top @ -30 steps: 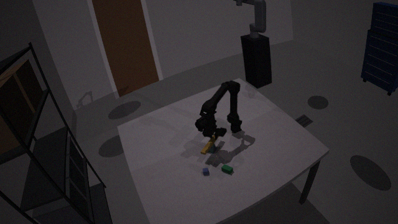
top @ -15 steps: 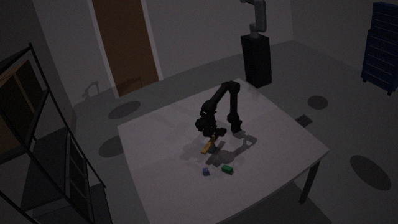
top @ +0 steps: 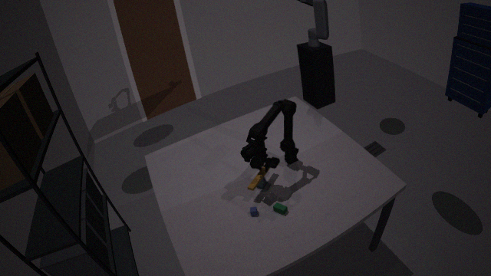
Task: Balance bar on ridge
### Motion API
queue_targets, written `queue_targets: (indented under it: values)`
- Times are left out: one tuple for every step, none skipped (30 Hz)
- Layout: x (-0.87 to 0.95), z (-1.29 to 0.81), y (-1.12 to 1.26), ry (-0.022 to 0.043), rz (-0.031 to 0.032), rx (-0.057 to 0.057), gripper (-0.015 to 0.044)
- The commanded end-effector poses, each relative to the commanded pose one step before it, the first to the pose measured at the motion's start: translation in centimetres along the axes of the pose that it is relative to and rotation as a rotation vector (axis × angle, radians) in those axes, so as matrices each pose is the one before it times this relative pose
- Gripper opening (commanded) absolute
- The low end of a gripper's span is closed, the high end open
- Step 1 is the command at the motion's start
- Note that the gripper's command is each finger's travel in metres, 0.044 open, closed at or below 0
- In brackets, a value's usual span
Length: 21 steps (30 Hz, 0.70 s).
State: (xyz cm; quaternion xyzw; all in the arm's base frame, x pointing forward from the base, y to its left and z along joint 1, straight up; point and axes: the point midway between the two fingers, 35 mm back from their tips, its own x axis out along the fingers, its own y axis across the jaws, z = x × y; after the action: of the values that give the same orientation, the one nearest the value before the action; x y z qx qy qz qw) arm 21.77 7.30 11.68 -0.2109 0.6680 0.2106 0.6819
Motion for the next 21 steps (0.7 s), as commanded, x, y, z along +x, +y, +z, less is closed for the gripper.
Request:
queue_targets:
  values:
    - [0.003,0.000,0.000,-0.00001,0.00000,0.0000,0.0000]
    - [0.000,0.000,0.000,0.00000,0.00000,0.0000,0.0000]
    - [0.000,0.000,0.000,0.00000,0.00000,0.0000,0.0000]
    - [0.000,0.000,0.000,0.00000,0.00000,0.0000,0.0000]
    - [0.000,0.000,0.000,0.00000,0.00000,0.0000,0.0000]
    - [0.000,0.000,0.000,0.00000,0.00000,0.0000,0.0000]
    - [0.000,0.000,0.000,0.00000,0.00000,0.0000,0.0000]
    - [0.000,0.000,0.000,0.00000,0.00000,0.0000,0.0000]
    - [0.000,0.000,0.000,0.00000,0.00000,0.0000,0.0000]
    - [0.000,0.000,0.000,0.00000,0.00000,0.0000,0.0000]
    - [0.000,0.000,0.000,0.00000,0.00000,0.0000,0.0000]
    - [0.000,0.000,0.000,0.00000,0.00000,0.0000,0.0000]
    - [0.000,0.000,0.000,0.00000,0.00000,0.0000,0.0000]
    - [0.000,0.000,0.000,0.00000,0.00000,0.0000,0.0000]
    - [0.000,0.000,0.000,0.00000,0.00000,0.0000,0.0000]
    - [0.000,0.000,0.000,0.00000,0.00000,0.0000,0.0026]
    - [0.000,0.000,0.000,0.00000,0.00000,0.0000,0.0053]
    - [0.000,0.000,0.000,0.00000,0.00000,0.0000,0.0079]
    - [0.000,0.000,0.000,0.00000,0.00000,0.0000,0.0105]
    - [0.000,0.000,0.000,0.00000,0.00000,0.0000,0.0131]
    - [0.000,0.000,0.000,0.00000,0.00000,0.0000,0.0157]
